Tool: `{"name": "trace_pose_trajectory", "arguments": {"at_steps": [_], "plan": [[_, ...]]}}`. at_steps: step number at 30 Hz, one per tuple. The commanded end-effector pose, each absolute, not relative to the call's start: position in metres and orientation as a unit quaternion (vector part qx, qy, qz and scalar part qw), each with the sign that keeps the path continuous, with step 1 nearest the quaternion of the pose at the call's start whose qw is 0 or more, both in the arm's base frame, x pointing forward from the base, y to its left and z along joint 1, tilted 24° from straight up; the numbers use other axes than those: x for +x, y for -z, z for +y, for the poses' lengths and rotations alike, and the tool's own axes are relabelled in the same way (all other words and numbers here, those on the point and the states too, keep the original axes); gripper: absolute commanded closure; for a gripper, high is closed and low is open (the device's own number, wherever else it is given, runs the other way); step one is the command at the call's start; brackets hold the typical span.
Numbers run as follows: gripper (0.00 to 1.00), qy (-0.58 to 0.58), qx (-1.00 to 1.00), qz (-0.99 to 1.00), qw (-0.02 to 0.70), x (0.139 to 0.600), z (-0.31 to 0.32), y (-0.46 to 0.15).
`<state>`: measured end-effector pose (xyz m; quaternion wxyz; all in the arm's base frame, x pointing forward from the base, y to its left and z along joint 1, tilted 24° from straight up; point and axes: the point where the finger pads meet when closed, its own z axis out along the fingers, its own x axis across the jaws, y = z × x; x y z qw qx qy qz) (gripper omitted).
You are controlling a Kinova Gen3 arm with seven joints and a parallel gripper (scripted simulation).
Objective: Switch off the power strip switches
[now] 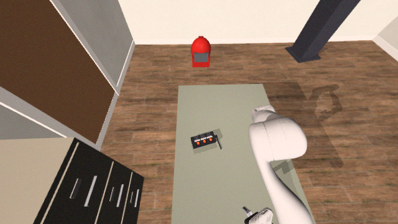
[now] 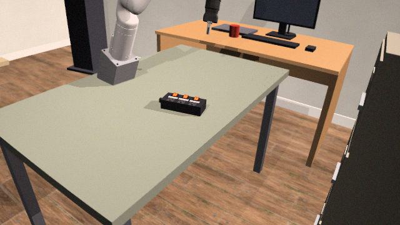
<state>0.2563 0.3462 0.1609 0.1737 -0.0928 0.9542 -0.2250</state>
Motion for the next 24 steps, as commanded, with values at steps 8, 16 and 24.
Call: {"name": "trace_pose_trajectory", "arguments": {"at_steps": [8,16,24], "plan": [[1.0,0.225,-0.102,0.958,0.144,0.261,0.331,-0.157],[1.0,0.224,-0.116,0.962,0.102,0.271,0.306,-0.153],[1.0,0.216,-0.132,0.966,0.063,0.277,0.283,-0.149]]}}
